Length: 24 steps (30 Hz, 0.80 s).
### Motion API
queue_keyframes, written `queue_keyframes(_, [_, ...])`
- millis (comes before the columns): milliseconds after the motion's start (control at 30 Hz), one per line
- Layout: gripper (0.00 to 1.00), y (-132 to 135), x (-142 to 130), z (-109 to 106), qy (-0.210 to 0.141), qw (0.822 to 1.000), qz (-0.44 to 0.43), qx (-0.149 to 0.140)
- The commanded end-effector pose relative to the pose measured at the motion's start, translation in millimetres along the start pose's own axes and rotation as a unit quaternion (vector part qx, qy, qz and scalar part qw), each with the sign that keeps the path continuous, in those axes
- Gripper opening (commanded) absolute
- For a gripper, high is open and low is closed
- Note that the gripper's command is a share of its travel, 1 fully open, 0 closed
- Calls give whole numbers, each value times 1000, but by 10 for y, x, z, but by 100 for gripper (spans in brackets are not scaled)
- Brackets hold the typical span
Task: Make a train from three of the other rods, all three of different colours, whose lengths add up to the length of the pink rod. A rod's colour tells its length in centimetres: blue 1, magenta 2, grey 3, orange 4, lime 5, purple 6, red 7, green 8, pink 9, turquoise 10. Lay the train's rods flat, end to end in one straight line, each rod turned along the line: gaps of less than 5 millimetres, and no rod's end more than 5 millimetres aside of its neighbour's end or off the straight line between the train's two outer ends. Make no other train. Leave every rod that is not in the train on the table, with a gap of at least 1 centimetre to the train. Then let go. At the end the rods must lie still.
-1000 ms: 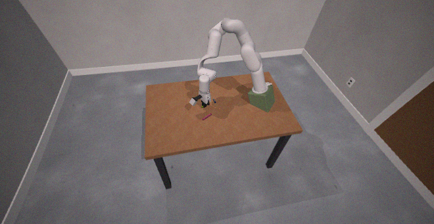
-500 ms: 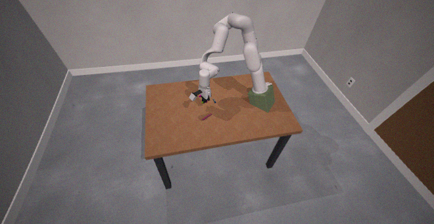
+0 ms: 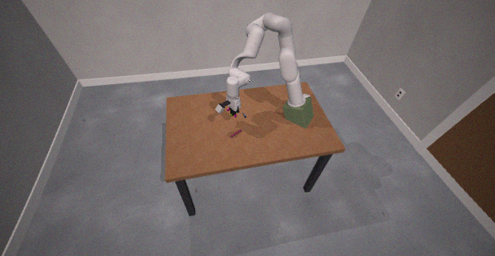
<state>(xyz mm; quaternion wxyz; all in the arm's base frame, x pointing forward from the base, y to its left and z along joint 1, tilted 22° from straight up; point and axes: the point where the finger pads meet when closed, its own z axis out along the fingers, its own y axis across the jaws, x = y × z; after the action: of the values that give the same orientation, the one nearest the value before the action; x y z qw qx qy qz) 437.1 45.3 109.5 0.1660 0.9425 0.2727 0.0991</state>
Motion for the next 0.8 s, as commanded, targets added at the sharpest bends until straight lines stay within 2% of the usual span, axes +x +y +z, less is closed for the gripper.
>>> queue_keyframes(0, [4,4,14,-22,2,1000,0,0])
queue_keyframes(400, [4,22,-19,-13,0,1000,-14,-1])
queue_keyframes(767, [4,210,-374,42,-15,986,-168,-8])
